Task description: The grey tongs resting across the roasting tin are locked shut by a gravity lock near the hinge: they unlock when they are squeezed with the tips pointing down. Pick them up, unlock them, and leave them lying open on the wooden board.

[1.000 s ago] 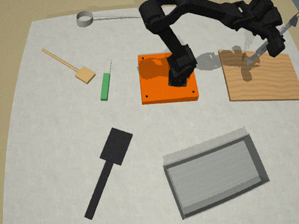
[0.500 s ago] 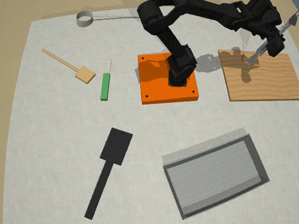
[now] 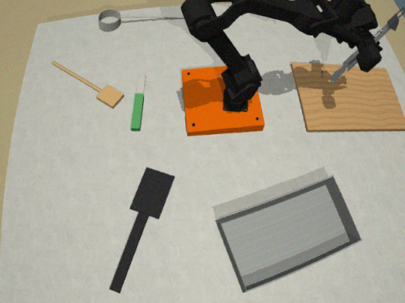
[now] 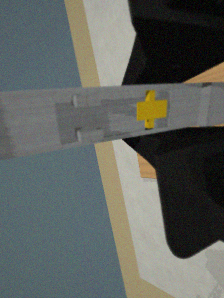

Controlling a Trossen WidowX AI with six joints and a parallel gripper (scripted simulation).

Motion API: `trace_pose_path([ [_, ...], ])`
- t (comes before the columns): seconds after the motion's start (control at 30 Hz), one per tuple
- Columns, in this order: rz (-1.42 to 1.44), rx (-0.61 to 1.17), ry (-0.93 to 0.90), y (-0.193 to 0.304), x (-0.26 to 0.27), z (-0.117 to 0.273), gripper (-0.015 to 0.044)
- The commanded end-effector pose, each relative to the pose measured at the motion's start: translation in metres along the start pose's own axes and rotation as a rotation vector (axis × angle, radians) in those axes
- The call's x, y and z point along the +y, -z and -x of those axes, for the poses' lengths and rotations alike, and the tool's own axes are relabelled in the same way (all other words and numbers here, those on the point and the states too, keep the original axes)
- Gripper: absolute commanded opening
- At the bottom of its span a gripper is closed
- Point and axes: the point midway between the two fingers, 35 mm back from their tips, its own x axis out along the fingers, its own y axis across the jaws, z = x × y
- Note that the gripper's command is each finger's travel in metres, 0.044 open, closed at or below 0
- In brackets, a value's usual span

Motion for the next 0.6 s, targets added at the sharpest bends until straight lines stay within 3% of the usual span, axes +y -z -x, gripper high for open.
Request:
trace_pose_path([
  [0.0,0.002,-0.01,0.005,-0.002,-0.001,0.0,-0.015],
  [0.57,0.012,0.098,0.002,-0.001,0.001,-0.012,-0.015],
])
